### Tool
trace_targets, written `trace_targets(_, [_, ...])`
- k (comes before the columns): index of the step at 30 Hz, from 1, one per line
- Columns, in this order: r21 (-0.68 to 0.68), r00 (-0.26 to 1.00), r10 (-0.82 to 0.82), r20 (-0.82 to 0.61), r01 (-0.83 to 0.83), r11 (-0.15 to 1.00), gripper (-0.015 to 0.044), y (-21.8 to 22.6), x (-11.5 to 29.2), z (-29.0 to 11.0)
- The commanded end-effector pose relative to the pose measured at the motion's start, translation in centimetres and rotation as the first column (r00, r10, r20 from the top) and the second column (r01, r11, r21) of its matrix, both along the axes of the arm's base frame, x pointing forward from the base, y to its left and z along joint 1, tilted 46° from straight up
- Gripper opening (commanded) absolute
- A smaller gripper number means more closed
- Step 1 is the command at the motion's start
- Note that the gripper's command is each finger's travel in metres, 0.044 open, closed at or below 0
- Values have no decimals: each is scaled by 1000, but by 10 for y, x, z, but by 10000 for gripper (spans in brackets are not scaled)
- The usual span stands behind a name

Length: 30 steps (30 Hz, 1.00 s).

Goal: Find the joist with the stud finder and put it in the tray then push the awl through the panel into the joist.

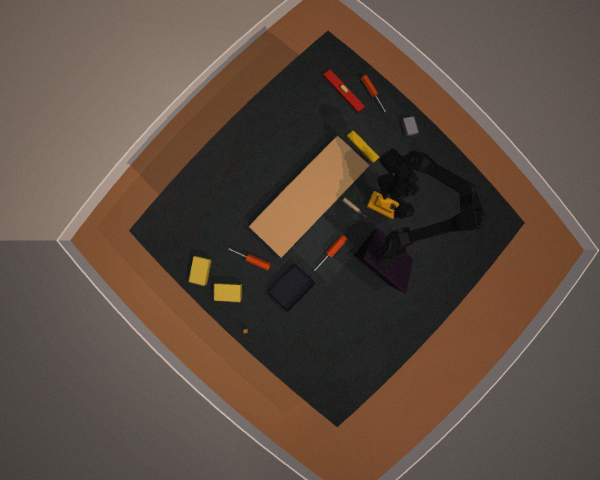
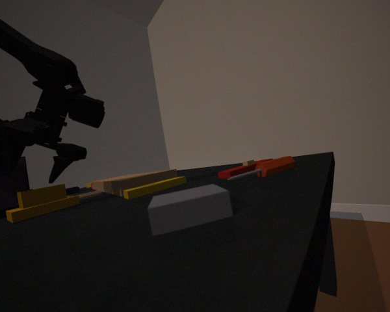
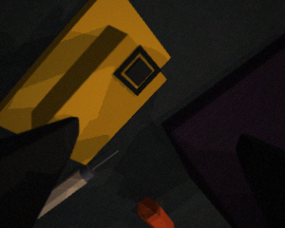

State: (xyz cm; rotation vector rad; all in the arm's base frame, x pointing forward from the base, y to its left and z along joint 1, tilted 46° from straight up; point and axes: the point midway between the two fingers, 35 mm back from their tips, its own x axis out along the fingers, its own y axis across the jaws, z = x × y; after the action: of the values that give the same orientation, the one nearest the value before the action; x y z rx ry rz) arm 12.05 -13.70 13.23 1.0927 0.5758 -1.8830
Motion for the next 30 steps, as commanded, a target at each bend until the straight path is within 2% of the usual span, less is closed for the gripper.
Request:
trace_targets(1, [-350, 800, -269, 536, 500, 792, 440, -7, 7, -4])
trace_targets(4, [-344, 760, -279, 587, 545, 764, 440, -7, 8, -4])
trace_targets(30, [-342, 760, -280, 586, 546, 765, 440, -10, 9, -8])
